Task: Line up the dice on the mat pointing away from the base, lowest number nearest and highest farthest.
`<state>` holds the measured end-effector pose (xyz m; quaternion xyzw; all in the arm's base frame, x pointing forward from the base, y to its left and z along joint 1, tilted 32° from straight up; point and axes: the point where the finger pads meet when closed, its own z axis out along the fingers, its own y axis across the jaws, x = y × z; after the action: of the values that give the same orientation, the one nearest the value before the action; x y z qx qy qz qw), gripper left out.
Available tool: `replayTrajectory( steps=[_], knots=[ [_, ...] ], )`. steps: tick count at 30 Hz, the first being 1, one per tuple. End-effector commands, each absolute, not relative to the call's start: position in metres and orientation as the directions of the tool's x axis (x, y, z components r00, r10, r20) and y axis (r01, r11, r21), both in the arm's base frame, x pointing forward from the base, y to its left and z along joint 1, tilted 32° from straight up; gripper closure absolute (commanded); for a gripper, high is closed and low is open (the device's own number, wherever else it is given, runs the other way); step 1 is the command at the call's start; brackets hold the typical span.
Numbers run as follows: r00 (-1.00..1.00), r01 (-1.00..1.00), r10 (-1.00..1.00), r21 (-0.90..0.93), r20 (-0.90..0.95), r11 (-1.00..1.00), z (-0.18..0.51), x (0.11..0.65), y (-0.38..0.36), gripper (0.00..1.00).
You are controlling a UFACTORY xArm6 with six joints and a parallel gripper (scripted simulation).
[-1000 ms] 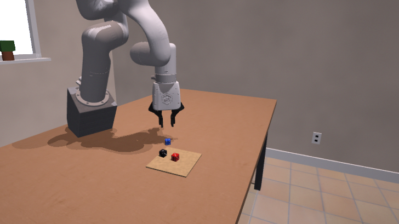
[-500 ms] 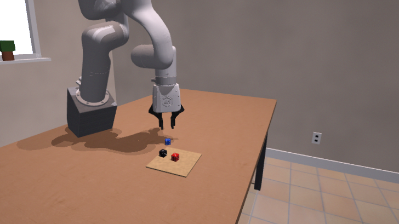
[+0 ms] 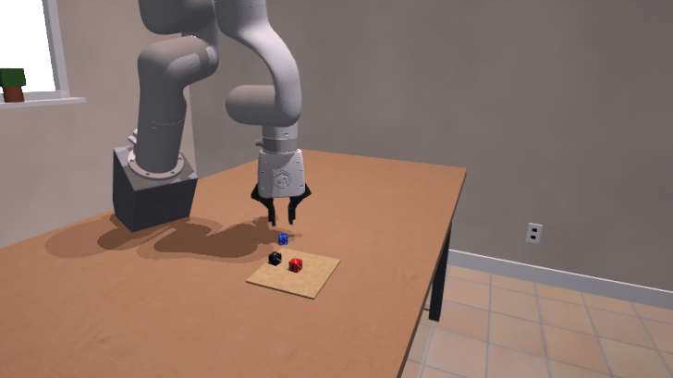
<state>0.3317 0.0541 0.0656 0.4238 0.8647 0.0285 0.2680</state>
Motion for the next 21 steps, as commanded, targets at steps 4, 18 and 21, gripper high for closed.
replayTrajectory(
  steps=[4,18,21],
  knots=[
    [-0.495,0.715,0.748,0.282,-0.442,0.64,0.057,0.338,0.052,0.64],
    [-0.495,0.715,0.748,0.282,-0.442,0.64,0.047,0.344,0.05,0.64],
    [-0.495,0.715,0.748,0.282,-0.442,0.64,0.046,0.344,0.05,0.64]
  ],
)
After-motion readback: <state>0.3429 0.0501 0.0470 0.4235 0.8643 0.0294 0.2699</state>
